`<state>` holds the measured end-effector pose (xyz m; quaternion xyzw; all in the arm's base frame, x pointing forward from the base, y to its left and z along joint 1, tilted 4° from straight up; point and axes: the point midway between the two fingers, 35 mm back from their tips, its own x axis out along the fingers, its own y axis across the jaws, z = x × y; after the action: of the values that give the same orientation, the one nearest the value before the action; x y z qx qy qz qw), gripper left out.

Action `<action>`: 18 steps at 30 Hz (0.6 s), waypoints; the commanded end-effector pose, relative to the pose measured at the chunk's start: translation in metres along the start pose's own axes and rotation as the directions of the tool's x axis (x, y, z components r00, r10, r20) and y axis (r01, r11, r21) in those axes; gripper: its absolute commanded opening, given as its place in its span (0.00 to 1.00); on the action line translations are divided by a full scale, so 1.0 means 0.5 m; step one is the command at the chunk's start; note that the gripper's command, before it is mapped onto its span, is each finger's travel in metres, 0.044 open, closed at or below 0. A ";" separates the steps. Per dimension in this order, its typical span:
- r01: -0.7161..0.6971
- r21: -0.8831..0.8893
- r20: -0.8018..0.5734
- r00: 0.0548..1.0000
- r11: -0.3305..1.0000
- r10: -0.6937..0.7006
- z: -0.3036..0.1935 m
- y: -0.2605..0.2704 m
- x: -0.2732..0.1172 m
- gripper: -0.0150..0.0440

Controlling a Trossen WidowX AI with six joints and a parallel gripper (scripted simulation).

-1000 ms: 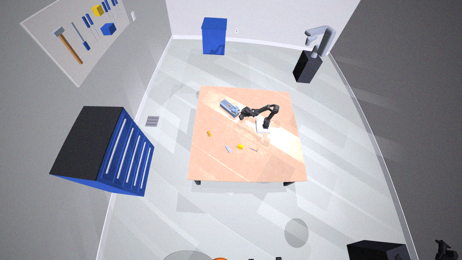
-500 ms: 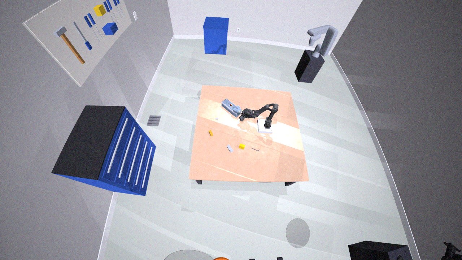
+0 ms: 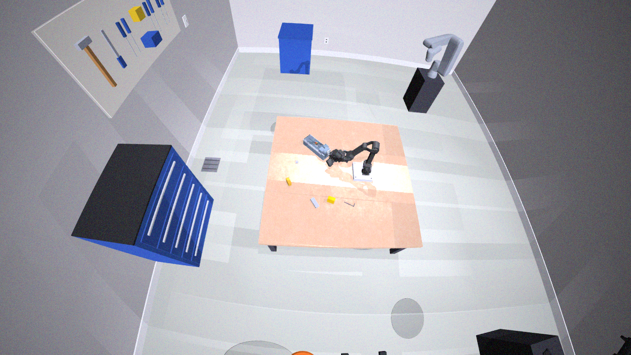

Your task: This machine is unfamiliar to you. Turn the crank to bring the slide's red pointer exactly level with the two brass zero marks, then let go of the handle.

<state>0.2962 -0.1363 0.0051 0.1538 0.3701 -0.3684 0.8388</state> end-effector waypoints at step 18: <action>-0.024 -0.004 -0.005 1.000 1.000 0.024 0.003 0.029 -0.003 0.25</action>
<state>0.3003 -0.1325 0.0056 0.1534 0.3728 -0.3698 0.8371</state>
